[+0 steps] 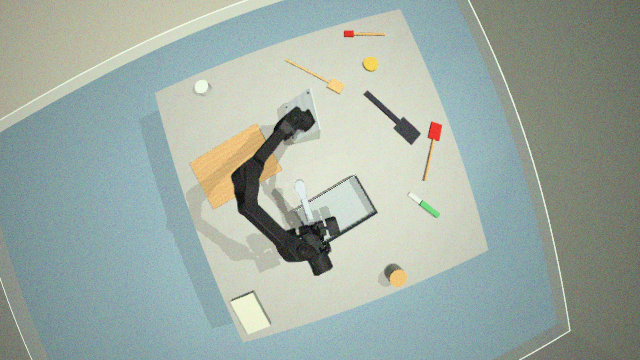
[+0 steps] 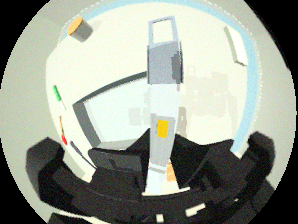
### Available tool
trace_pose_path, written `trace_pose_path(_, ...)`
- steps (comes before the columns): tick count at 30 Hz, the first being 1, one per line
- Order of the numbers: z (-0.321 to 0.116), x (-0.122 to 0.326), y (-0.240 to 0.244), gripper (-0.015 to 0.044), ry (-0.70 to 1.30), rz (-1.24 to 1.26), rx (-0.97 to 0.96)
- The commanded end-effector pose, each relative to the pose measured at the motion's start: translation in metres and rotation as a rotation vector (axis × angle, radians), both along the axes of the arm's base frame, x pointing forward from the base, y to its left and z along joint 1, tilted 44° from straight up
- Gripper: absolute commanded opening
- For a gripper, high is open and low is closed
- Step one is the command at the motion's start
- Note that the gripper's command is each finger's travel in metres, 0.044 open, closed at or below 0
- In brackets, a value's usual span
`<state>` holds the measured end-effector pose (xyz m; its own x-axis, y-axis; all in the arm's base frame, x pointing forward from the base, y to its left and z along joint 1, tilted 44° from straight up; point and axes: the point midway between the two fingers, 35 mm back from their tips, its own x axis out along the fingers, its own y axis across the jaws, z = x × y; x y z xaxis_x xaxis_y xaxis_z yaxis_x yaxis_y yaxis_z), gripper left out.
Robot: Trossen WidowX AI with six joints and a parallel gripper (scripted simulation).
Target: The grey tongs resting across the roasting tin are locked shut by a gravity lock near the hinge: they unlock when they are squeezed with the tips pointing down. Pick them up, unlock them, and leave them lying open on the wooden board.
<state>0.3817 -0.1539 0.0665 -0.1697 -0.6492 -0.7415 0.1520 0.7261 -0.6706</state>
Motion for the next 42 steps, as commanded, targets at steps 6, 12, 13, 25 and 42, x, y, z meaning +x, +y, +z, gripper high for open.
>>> trace_pose_path(6, 0.044, -0.028, -0.030, -0.0150, -0.068, -0.072, -0.029)
trace_pose_path(12, 0.072, -0.052, -0.049, -0.0150, -0.114, -0.127, -0.050)
trace_pose_path(13, 0.077, -0.056, -0.051, -0.0150, -0.122, -0.136, -0.054)
trace_pose_path(25, 0.113, -0.096, -0.073, -0.0150, -0.185, -0.215, -0.089)
trace_pose_path(42, 0.151, -0.173, -0.113, -0.0150, -0.301, -0.367, -0.066)
